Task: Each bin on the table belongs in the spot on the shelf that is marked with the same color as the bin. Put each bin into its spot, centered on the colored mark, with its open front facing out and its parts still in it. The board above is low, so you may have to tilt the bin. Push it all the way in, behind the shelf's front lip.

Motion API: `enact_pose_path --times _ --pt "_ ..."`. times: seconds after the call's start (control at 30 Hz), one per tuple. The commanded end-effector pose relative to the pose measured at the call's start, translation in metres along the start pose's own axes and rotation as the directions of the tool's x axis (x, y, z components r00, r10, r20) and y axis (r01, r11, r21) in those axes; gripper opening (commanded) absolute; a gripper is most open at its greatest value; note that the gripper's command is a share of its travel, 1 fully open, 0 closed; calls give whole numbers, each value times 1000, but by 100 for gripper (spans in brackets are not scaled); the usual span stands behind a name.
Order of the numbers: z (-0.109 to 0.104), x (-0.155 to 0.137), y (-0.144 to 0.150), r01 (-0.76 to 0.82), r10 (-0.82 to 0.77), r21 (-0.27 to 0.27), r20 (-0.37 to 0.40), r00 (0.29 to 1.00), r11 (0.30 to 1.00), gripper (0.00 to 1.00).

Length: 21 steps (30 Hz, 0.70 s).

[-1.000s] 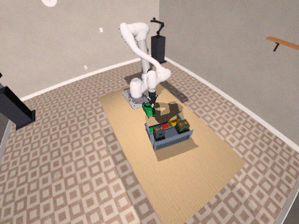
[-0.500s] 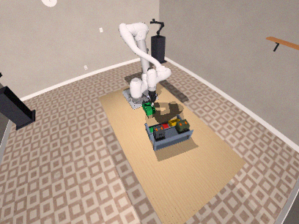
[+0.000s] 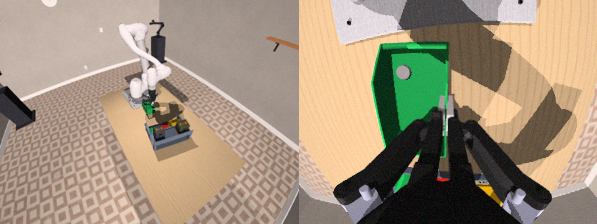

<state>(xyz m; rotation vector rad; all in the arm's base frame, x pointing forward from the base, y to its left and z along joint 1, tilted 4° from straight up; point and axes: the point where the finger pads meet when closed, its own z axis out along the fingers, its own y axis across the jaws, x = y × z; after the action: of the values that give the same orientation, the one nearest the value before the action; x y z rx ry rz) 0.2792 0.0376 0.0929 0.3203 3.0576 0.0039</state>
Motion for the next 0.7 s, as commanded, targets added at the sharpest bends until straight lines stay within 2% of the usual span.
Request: enact_pose_path --times 0.0,0.67 --pt "-4 0 -2 -4 4 4 -2 1000 1000 10" --pt "-8 -1 -2 -4 4 4 -3 1000 1000 10"
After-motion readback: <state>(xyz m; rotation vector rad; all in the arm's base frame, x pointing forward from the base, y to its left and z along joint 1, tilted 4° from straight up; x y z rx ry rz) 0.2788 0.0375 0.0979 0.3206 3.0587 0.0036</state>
